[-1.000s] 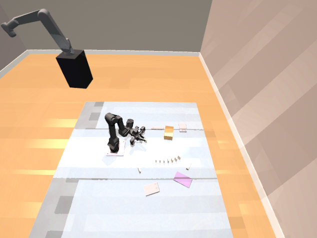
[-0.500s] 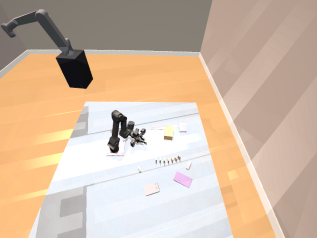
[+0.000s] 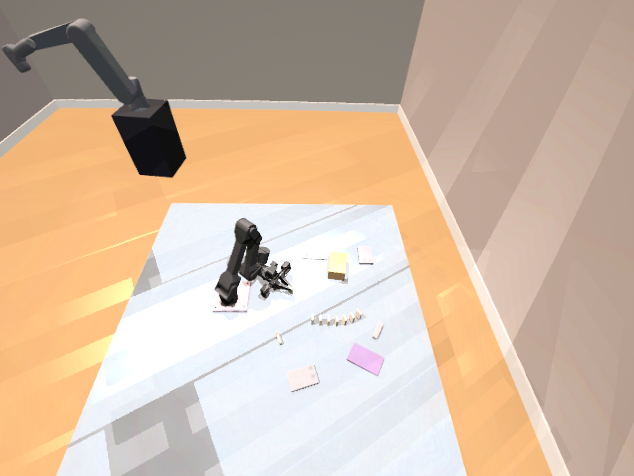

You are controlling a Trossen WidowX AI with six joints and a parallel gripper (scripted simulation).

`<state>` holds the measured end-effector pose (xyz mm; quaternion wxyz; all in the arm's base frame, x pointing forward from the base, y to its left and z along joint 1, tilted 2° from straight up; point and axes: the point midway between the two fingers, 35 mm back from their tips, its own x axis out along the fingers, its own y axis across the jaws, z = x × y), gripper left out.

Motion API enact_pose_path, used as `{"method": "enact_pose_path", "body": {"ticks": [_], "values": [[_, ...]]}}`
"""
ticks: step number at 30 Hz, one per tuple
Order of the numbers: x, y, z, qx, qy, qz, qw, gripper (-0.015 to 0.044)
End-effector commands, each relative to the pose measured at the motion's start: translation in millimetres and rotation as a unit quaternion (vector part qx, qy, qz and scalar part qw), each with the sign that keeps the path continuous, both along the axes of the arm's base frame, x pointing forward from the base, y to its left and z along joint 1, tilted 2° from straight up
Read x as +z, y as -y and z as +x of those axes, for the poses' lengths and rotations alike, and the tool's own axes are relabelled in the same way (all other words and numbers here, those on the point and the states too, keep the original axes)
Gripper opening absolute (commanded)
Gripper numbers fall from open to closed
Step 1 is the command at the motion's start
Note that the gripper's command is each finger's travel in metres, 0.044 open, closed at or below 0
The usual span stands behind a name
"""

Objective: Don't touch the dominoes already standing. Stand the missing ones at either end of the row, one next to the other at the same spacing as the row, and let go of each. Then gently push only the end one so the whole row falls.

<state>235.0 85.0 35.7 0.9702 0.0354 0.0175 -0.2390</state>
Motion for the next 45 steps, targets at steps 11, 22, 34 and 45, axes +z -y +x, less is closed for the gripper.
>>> {"method": "enact_pose_path", "body": {"ticks": [11,22,34,45], "values": [[-10.1,3.6,-2.0,0.0,-0.001,0.002,1.0,0.0024],[-10.1,3.6,-2.0,0.0,-0.001,0.002,1.0,0.0234],[7.6,1.4,0.1,-0.001,-0.001,0.002,1.0,0.044],[36.7,-3.7,9.4,0.011,-0.03,-0.026,0.999,0.044]]}}
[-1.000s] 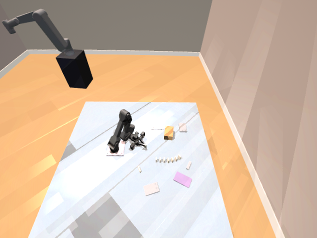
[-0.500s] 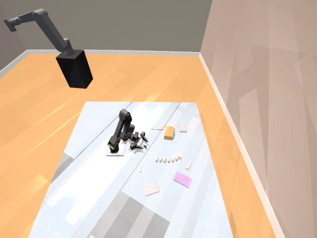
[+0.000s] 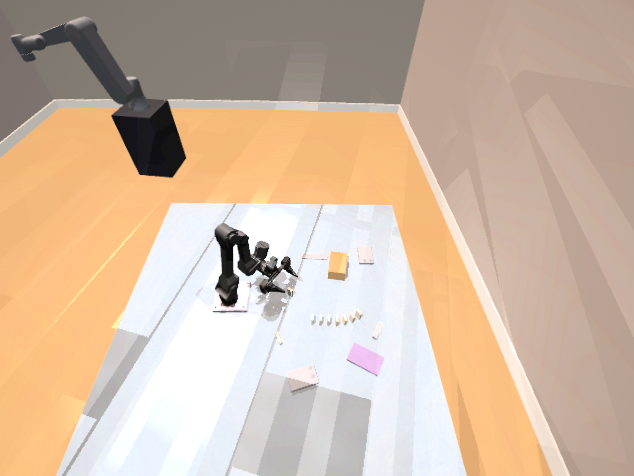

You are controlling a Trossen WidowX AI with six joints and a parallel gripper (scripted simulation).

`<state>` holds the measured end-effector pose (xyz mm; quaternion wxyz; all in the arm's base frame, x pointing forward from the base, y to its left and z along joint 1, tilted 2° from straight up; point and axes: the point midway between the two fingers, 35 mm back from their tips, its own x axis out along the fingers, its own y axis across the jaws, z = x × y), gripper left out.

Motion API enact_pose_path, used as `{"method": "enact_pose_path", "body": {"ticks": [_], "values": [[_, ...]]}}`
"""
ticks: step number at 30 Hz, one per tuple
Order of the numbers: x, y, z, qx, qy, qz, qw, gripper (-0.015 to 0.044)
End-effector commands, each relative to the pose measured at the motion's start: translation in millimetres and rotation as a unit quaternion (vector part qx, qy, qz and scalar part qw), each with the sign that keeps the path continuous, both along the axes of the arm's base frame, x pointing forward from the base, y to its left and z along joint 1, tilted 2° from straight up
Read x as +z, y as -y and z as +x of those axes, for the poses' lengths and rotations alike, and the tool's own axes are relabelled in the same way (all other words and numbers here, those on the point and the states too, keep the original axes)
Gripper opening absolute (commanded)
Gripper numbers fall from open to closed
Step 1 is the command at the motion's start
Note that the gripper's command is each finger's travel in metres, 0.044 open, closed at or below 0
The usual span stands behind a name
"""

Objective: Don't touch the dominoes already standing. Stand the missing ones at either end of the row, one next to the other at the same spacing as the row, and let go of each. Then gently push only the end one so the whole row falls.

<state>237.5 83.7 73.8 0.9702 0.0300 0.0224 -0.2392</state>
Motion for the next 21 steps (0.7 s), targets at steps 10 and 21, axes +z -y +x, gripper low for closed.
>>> {"method": "enact_pose_path", "body": {"ticks": [10,21], "values": [[-24.0,-34.7,68.8,0.117,-0.266,-0.206,0.934,0.044],[-12.0,-8.3,77.7,0.35,-0.58,-0.284,0.679,0.044]]}}
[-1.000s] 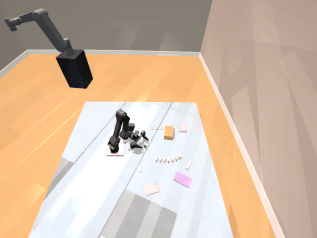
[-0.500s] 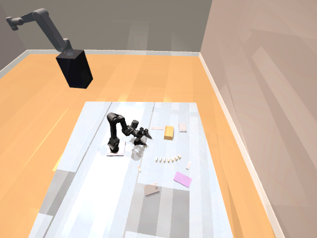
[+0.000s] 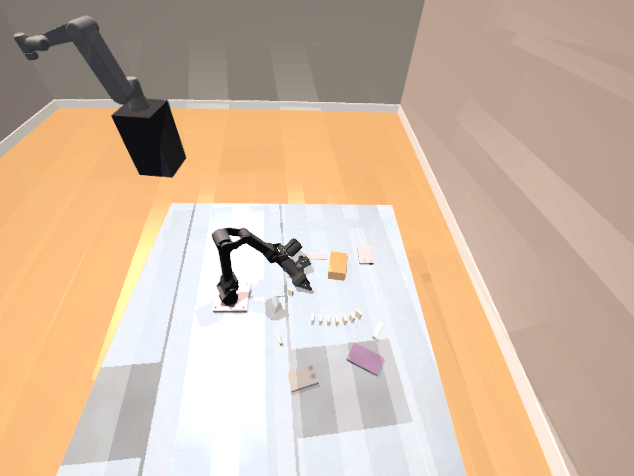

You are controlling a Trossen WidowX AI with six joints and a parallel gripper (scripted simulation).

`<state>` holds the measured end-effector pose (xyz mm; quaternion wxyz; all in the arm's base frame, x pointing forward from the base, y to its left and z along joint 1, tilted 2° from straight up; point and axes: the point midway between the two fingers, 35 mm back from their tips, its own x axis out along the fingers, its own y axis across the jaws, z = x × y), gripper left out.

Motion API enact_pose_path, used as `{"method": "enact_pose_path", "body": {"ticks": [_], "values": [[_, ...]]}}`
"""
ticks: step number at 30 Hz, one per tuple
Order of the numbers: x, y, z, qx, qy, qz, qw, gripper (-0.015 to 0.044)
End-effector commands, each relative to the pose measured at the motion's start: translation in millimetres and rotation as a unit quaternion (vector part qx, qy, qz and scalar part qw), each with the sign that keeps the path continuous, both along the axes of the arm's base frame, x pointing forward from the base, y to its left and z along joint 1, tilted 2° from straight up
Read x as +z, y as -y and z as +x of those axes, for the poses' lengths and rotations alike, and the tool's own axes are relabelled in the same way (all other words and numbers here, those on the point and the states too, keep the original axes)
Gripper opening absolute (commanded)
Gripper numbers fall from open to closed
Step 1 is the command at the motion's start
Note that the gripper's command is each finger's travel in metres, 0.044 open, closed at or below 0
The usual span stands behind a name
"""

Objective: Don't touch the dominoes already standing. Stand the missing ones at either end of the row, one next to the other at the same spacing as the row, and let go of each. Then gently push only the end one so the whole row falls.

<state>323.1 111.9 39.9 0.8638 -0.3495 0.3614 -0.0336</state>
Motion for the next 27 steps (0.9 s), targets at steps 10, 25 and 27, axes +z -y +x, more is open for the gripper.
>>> {"method": "enact_pose_path", "body": {"ticks": [10,25,27], "values": [[64.0,37.4,-44.4,0.232,-0.408,0.033,0.883,0.044],[77.8,41.5,-60.4,0.259,-0.446,0.054,0.855,0.044],[76.6,41.4,-60.3,0.259,-0.446,0.054,0.855,0.044]]}}
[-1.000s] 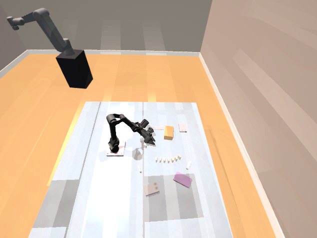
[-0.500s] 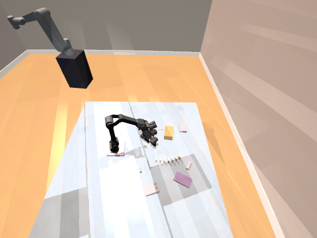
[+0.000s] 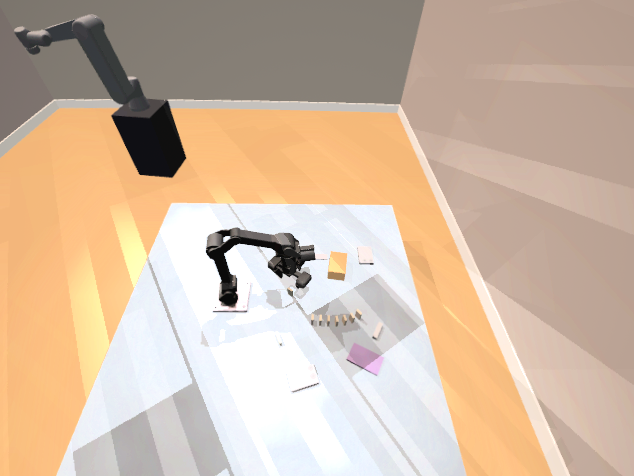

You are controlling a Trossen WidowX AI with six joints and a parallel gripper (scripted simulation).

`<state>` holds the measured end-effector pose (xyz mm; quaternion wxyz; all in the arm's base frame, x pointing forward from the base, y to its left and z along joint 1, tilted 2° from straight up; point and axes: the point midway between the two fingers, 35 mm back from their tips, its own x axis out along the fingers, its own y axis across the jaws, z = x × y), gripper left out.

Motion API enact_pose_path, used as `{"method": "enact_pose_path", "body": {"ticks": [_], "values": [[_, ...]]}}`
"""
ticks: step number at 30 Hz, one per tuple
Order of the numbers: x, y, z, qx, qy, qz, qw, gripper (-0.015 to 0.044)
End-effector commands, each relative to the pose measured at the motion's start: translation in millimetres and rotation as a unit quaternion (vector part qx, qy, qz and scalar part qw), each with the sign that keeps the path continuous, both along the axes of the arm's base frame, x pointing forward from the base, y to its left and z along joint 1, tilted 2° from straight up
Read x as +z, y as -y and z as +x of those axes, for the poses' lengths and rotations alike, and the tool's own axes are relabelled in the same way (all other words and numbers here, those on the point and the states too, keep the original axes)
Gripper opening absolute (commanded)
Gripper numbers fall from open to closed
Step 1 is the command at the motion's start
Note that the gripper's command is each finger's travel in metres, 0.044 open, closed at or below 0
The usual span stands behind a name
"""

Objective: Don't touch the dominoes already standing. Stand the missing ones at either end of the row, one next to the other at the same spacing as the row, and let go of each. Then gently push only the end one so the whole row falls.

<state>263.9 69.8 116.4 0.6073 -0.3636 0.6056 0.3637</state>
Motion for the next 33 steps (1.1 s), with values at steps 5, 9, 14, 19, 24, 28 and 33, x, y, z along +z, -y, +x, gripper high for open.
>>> {"method": "enact_pose_path", "body": {"ticks": [5,9,14,19,24,28,33], "values": [[-31.8,-1.6,0.6,0.003,-0.005,0.005,1.0,0.044],[-59.5,-1.4,-1.2,0.003,-0.005,0.005,1.0,0.044],[-65.1,-1.4,-1.8,0.003,-0.005,0.005,1.0,0.044],[-73.1,-1.4,-2.1,0.003,-0.005,0.005,1.0,0.044],[-78.9,-1.4,-2.4,0.003,-0.005,0.005,1.0,0.044],[-78.9,-1.4,-2.4,0.003,-0.005,0.005,1.0,0.0335],[-78.9,-1.4,-2.4,0.003,-0.005,0.005,1.0,0.0204]]}}
